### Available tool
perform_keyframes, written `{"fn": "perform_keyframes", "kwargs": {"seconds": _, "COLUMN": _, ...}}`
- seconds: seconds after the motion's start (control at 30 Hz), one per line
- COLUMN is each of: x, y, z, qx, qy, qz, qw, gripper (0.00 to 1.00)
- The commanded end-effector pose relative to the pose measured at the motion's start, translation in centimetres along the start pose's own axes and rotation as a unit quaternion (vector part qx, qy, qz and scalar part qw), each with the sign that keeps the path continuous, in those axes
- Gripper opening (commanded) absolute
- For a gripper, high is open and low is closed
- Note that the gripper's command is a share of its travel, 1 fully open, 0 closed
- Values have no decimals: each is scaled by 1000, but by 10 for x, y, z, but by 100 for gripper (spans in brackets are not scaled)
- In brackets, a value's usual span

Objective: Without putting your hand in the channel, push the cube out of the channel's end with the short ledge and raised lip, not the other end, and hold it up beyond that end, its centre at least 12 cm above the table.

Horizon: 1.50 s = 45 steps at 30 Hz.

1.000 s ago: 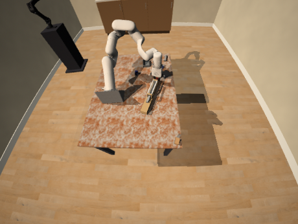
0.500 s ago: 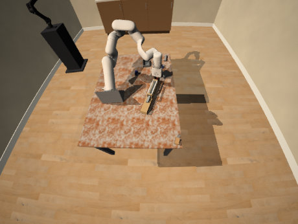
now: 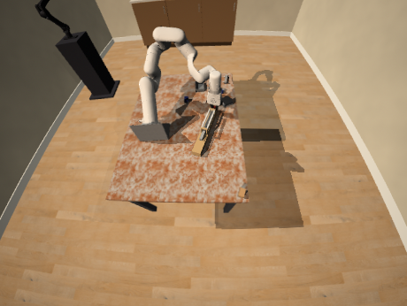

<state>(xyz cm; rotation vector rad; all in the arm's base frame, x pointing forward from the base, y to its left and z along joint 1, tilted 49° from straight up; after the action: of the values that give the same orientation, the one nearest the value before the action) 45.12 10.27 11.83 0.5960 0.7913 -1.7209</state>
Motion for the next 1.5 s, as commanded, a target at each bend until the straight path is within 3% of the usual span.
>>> {"fn": "perform_keyframes", "kwargs": {"seconds": 0.0, "x": 0, "y": 1, "z": 2, "qx": 2, "qy": 0, "qz": 0, "qw": 1000, "gripper": 0}}
{"fn": "perform_keyframes", "kwargs": {"seconds": 0.3, "x": 0, "y": 1, "z": 6, "qx": 2, "qy": 0, "qz": 0, "qw": 1000, "gripper": 0}}
{"fn": "perform_keyframes", "kwargs": {"seconds": 0.53, "x": 0, "y": 1, "z": 47, "qx": 2, "qy": 0, "qz": 0, "qw": 1000, "gripper": 0}}
{"fn": "perform_keyframes", "kwargs": {"seconds": 0.6, "x": 0, "y": 1, "z": 47, "qx": 2, "qy": 0, "qz": 0, "qw": 1000, "gripper": 0}}
{"fn": "perform_keyframes", "kwargs": {"seconds": 0.83, "x": 0, "y": 1, "z": 81, "qx": 2, "qy": 0, "qz": 0, "qw": 1000, "gripper": 0}}
{"fn": "perform_keyframes", "kwargs": {"seconds": 1.47, "x": 0, "y": 1, "z": 83, "qx": 2, "qy": 0, "qz": 0, "qw": 1000, "gripper": 0}}
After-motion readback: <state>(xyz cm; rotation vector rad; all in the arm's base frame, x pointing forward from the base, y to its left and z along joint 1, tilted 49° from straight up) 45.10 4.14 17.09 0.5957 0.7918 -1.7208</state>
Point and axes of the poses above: the point where the finger pads meet when closed, its own z axis back along the fingers, its own y axis across the jaws, x = y × z, the point moved 3 cm from there along z, back along the fingers, and after that the axes turned 5 degrees about z, right-handed, at the moved point
